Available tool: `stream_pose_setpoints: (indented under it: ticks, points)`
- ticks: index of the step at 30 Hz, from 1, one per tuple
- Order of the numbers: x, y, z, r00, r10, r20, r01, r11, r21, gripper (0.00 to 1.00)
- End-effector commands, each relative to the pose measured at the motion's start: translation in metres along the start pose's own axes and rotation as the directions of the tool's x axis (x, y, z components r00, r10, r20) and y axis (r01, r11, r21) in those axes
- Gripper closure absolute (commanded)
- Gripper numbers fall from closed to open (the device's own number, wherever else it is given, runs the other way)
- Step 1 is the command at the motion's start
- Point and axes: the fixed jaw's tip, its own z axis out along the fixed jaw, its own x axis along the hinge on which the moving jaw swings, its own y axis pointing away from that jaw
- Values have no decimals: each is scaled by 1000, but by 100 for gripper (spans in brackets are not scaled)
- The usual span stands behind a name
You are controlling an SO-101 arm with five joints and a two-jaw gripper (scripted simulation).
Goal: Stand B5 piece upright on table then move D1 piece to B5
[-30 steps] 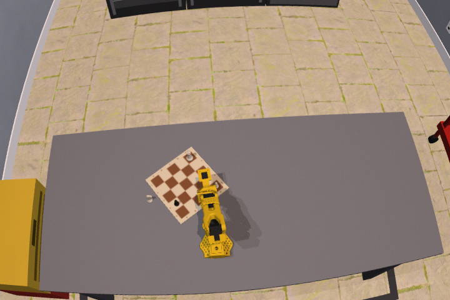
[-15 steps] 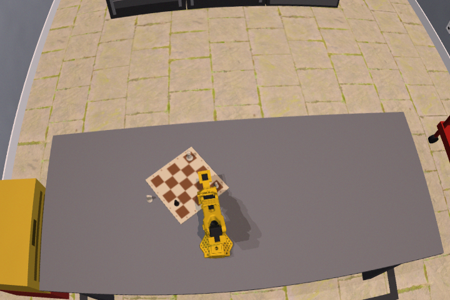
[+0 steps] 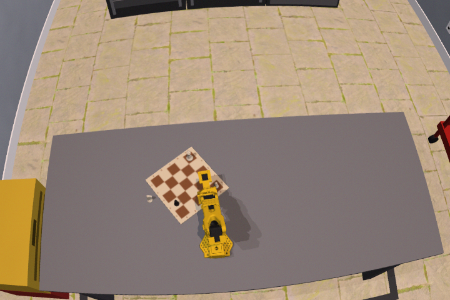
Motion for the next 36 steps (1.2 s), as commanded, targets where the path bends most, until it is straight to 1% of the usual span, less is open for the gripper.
stream_pose_setpoints:
  ticks: [1,14,29,31,36]
  points:
    - [1,0,0,1000,9,1,-9,1000,0,91]
    - [-3,0,-8,1000,9,1,-9,1000,0,91]
    - [-20,0,-35,1000,9,2,-9,1000,0,91]
    - [-20,0,-35,1000,9,2,-9,1000,0,91]
    - [-24,-1,-44,1000,9,2,-9,1000,0,91]
